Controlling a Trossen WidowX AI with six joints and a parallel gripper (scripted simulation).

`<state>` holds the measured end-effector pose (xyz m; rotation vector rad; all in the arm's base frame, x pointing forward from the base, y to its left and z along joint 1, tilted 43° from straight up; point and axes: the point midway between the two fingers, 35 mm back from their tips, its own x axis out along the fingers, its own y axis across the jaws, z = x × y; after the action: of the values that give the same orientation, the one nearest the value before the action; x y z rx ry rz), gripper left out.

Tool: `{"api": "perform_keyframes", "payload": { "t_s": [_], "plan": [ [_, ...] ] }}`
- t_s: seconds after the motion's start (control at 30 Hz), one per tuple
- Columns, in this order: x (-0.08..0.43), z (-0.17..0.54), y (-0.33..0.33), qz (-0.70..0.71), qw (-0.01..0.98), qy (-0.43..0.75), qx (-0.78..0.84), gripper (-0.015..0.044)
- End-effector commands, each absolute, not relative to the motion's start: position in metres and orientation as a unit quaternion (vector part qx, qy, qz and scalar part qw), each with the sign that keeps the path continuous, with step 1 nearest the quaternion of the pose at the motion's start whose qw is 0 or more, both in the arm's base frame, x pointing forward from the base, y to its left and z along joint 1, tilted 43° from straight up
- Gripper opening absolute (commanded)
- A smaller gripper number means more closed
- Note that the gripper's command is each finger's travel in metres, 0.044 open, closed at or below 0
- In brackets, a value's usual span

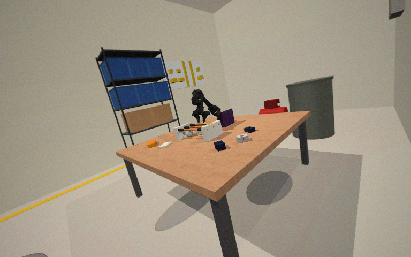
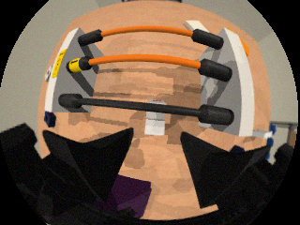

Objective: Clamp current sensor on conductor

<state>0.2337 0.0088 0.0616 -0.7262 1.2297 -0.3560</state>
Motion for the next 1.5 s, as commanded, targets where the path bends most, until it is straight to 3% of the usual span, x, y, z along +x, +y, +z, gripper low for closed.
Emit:
{"api": "perform_keyframes", "payload": {
  "t_s": [0.0,0.67,0.8,1.27,1.37,1.47],
  "plan": [
    [0.235,0.057,0.004,-0.162,0.739,0.561,-0.335,0.0287],
    [0.243,0.035,-0.017,-0.164,0.739,0.56,-0.336,0.0287],
    [0.244,0.038,-0.014,-0.164,0.741,0.559,-0.333,0.0182],
    [0.244,0.038,-0.014,-0.164,0.741,0.559,-0.333,0.0089],
    [0.243,0.039,-0.013,-0.164,0.739,0.56,-0.336,0.001],
    [0.243,0.039,-0.013,-0.164,0.739,0.56,-0.336,0.0]
  ]
}}
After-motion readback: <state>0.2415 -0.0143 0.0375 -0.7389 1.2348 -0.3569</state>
